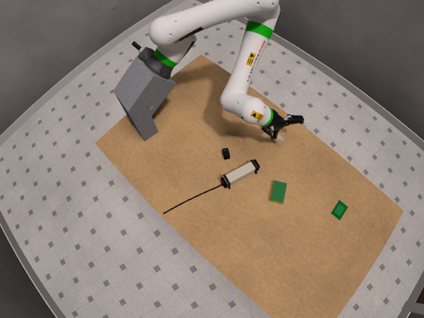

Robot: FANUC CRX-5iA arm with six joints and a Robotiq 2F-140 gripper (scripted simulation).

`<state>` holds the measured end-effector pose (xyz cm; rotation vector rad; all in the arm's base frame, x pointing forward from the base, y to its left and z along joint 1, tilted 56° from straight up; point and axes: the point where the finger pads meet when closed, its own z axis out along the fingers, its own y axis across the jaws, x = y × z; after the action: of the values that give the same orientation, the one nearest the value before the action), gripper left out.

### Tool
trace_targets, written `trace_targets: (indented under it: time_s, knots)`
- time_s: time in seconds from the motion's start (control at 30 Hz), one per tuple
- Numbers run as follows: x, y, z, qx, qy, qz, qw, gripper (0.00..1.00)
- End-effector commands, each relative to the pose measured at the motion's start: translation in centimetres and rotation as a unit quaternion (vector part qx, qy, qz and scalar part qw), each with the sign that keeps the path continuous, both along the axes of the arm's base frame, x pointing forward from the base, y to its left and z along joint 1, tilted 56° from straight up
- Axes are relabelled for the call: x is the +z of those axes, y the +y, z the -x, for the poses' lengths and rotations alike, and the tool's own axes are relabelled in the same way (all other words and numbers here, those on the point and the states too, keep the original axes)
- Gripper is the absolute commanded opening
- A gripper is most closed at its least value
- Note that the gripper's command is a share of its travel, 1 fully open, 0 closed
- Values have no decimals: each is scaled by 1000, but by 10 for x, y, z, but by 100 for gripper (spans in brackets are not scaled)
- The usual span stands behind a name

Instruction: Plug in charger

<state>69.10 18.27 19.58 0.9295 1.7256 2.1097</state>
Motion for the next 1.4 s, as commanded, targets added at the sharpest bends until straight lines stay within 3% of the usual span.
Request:
trace_targets:
  time_s: [0.0, 0.57, 0.7, 0.83, 0.93, 1.03, 1.1, 1.13, 1.17, 1.2, 1.23, 1.3, 1.33, 1.37]
  knots:
    - [1, -1, 0, -1, 0, 0, 1000, 100]
    - [1, -1, 0, -1, 0, 0, 1000, 100]
    - [-5, -12, -9, -17, 9, 4, 1000, 100]
    - [-30, -59, -41, -81, 49, 16, 995, 100]
    - [-57, -111, -63, -169, 108, 23, 979, 100]
    - [-78, -154, -77, -205, 134, 22, 969, 100]
    - [-78, -154, -77, -205, 134, 22, 969, 100]
    - [-98, -193, -86, -243, 163, 19, 956, 100]
    - [-106, -207, -82, -284, 196, 13, 939, 100]
    - [-112, -219, -86, -284, 196, 13, 939, 100]
    - [-121, -235, -82, -321, 228, 5, 919, 100]
    - [-136, -263, -86, -325, 231, 4, 917, 100]
    - [-147, -278, -78, -366, 268, -9, 891, 100]
    - [-154, -290, -79, -366, 268, -9, 891, 100]
